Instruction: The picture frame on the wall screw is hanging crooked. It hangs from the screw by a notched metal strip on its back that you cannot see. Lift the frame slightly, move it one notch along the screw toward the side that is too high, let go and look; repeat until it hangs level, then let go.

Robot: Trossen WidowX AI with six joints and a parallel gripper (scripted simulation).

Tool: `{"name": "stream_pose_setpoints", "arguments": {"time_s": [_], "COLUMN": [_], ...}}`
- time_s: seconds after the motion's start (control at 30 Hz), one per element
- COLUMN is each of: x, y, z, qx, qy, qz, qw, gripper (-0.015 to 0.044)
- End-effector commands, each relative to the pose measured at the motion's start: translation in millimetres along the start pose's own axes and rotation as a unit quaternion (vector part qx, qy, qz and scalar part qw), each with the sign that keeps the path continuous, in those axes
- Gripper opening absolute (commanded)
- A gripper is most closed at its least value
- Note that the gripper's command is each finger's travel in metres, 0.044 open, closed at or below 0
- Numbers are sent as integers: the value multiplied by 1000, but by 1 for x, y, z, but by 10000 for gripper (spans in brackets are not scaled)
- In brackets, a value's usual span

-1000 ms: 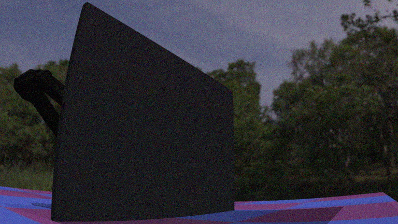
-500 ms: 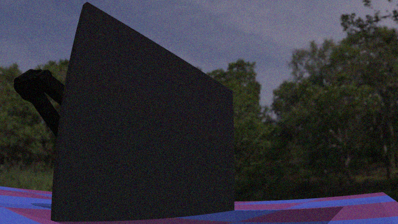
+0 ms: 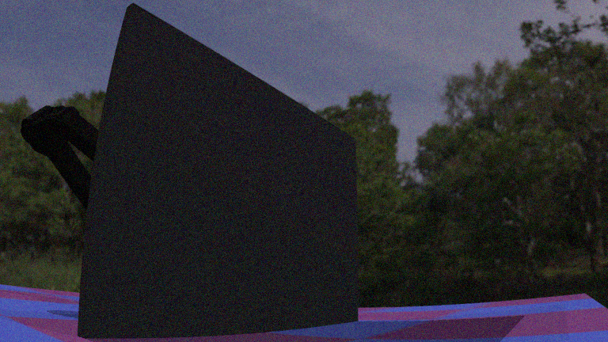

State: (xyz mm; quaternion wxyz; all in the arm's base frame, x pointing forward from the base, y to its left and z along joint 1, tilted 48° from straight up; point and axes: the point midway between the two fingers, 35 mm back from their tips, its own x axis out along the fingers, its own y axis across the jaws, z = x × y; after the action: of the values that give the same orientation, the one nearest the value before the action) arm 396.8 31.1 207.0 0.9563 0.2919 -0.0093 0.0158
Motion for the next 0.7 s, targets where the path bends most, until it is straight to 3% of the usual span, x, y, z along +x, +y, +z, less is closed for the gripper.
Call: {"name": "stream_pose_setpoints", "arguments": {"time_s": [0.0,0.67], "x": [0,0], "y": [2,7], "z": [0,0], "qx": [2,3], "qy": [1,1], "qz": [1,1], "qw": [1000,1000], "gripper": [0,0]}}
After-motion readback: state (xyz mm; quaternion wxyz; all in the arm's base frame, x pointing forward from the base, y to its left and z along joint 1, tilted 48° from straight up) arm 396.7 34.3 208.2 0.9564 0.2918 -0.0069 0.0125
